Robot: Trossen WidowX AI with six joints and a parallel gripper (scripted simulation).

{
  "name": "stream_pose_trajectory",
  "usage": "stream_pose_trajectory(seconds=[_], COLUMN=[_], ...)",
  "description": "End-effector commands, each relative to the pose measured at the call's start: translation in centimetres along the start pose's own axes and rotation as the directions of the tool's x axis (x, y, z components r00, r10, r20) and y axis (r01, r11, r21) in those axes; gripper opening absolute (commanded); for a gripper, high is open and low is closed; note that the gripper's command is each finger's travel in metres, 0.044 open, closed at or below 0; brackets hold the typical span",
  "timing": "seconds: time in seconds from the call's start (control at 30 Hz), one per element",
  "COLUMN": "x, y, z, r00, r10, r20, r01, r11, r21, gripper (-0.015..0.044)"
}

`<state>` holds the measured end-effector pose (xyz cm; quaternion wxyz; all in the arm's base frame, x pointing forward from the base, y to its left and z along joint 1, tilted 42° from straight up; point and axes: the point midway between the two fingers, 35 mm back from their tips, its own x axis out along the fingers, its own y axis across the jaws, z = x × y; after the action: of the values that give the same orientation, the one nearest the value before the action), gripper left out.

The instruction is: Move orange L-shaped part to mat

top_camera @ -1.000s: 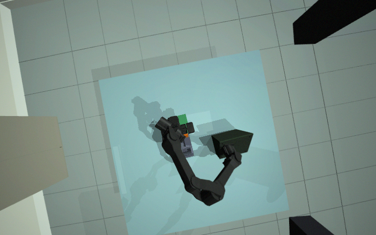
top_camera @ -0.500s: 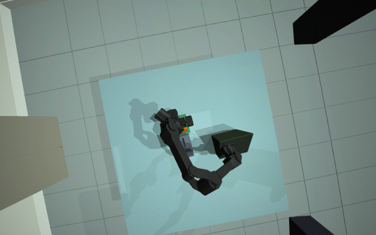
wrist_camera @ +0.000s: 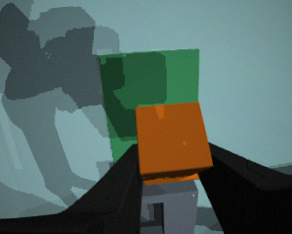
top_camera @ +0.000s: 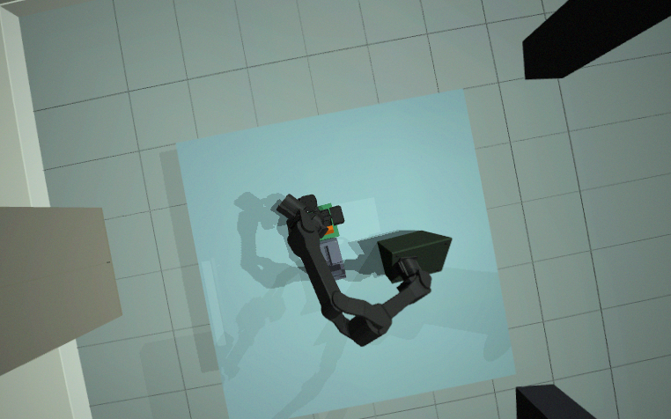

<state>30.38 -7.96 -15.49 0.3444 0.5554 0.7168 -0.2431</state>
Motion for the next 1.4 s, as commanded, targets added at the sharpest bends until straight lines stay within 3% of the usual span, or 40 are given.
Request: stream_pose_trajectory(seconds=[0.0, 1.37], x=[0.9, 5.9], y=[-0.2, -0.2], z=[-0.1, -0.3], r00=[1.000, 1.000], r10=[-0.003, -0.003], r20=[-0.009, -0.011], r01=[0.004, 0.003], r11=[1.000, 1.000], r21=[0.008, 0.008], gripper=[0.0000, 0.0000])
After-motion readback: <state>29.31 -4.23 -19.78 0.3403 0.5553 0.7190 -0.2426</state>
